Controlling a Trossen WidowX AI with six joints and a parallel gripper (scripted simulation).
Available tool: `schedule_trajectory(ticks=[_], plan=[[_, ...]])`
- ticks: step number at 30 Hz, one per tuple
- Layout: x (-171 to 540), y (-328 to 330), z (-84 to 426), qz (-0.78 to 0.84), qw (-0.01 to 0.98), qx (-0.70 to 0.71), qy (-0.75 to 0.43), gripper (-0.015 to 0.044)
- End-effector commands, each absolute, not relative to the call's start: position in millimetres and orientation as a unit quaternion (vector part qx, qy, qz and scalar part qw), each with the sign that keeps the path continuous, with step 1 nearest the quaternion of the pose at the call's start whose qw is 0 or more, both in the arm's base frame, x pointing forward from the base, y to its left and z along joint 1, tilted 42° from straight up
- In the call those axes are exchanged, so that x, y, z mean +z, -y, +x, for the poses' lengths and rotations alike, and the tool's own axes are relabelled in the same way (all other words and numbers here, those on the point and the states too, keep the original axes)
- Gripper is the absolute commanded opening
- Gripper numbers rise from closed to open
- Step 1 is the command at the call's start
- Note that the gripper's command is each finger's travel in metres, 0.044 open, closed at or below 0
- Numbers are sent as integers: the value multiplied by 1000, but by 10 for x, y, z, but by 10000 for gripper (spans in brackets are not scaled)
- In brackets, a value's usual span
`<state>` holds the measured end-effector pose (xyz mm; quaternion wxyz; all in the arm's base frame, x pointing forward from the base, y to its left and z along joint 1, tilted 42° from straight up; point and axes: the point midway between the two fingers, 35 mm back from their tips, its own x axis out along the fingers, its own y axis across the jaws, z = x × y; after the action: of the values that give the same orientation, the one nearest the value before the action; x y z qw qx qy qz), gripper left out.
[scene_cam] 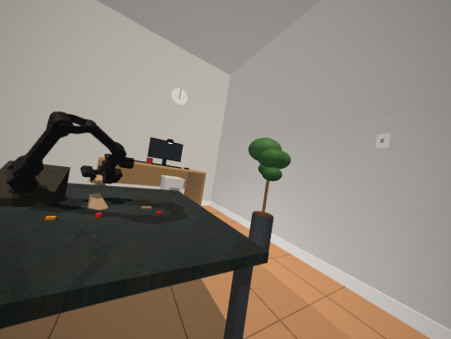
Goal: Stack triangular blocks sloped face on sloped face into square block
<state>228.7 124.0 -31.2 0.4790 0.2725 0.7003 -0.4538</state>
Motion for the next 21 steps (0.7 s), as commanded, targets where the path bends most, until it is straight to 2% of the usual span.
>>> schedule_trajectory(ticks=[1,9,21], plan=[[-259,-1279,2296,279,479,-451,-700,0],[-291,-1259,2288,266,484,-446,-704,0],[-320,-1276,2247,131,543,-318,-766,0]])
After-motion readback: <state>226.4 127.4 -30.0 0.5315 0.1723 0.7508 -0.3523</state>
